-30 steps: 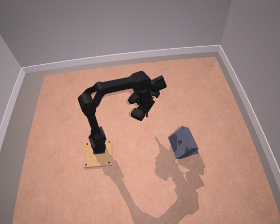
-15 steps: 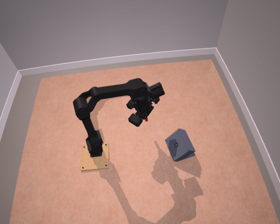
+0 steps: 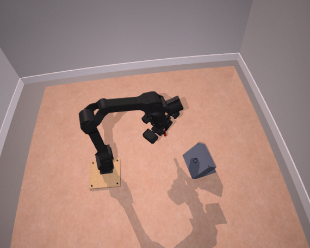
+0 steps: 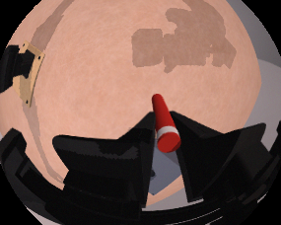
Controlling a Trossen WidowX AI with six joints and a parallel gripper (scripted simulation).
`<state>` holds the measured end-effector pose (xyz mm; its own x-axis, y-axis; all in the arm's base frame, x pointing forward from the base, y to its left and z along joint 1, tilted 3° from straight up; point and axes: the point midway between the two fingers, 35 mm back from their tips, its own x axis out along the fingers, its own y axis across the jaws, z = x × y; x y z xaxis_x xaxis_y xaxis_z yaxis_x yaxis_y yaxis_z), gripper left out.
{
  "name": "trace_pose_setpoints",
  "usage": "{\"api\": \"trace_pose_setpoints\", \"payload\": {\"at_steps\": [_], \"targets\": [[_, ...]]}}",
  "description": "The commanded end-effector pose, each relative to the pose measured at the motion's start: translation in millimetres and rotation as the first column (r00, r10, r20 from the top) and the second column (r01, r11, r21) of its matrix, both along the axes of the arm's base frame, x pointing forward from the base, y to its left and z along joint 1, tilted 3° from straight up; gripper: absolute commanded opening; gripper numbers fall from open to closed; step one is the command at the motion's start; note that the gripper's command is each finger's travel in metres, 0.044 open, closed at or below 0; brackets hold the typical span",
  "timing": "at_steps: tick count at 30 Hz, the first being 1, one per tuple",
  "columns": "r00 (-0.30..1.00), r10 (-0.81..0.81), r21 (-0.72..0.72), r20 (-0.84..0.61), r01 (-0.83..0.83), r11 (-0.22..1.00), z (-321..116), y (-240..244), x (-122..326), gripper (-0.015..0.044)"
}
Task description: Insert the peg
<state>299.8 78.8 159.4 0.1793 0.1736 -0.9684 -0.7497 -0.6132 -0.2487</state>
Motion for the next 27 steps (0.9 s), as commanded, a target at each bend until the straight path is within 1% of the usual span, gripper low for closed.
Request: {"api": "trace_pose_setpoints", "payload": {"at_steps": [1, 27], "targets": [[0.999, -0.032, 0.019, 0.006, 0.032, 0.999, -2, -5, 0, 0.0000], [0.976, -0.205, 0.114, 0.079, 0.195, 0.974, -2, -34, 11, 0.0000]]}}
